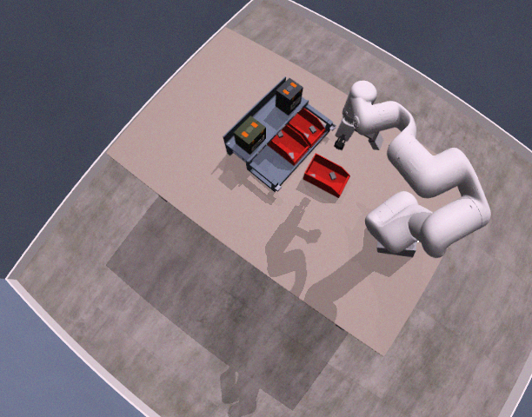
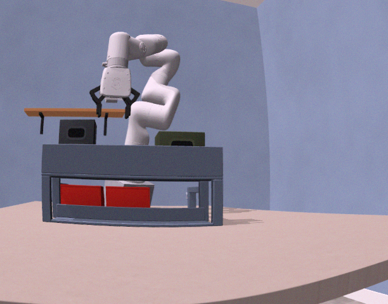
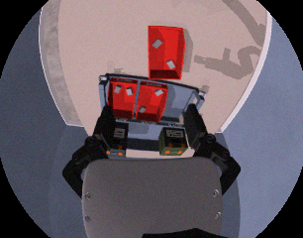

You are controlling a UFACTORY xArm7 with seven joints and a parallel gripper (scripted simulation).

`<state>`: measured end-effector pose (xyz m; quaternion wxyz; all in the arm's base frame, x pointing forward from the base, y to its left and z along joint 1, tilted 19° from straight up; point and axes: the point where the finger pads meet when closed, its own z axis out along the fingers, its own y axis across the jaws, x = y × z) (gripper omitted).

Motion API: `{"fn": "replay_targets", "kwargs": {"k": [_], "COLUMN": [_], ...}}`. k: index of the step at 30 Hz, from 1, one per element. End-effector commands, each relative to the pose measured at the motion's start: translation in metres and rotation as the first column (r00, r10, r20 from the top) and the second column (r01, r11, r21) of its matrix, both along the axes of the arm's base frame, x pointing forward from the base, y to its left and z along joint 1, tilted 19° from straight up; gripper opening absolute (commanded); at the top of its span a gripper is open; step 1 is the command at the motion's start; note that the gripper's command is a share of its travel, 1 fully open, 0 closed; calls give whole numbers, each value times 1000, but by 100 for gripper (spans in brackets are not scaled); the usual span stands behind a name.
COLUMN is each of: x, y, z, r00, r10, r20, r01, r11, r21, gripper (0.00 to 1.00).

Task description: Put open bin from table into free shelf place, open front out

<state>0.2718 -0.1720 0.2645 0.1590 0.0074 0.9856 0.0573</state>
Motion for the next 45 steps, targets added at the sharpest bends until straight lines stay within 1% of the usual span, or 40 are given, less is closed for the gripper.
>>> {"fn": "replay_targets", "kwargs": {"k": [1, 9, 14, 26, 31, 43, 45], "x": [1, 1, 19, 19, 24, 24, 23], "y": [-1, -1, 6, 6, 7, 7, 7], "z": [2, 2, -50, -50, -63, -63, -60], "r00": [1000, 1000, 1000, 1000, 1000, 1000, 1000], "r10": [-1, -1, -1, -1, -1, -1, -1], "r20": [3, 3, 3, 3, 3, 3, 3], "r01": [1, 1, 1, 1, 1, 1, 1], "r11": [1000, 1000, 1000, 1000, 1000, 1000, 1000], "r21": [-2, -2, -2, -2, -2, -2, -2], "gripper": [100, 100, 100, 100, 100, 100, 100]}}
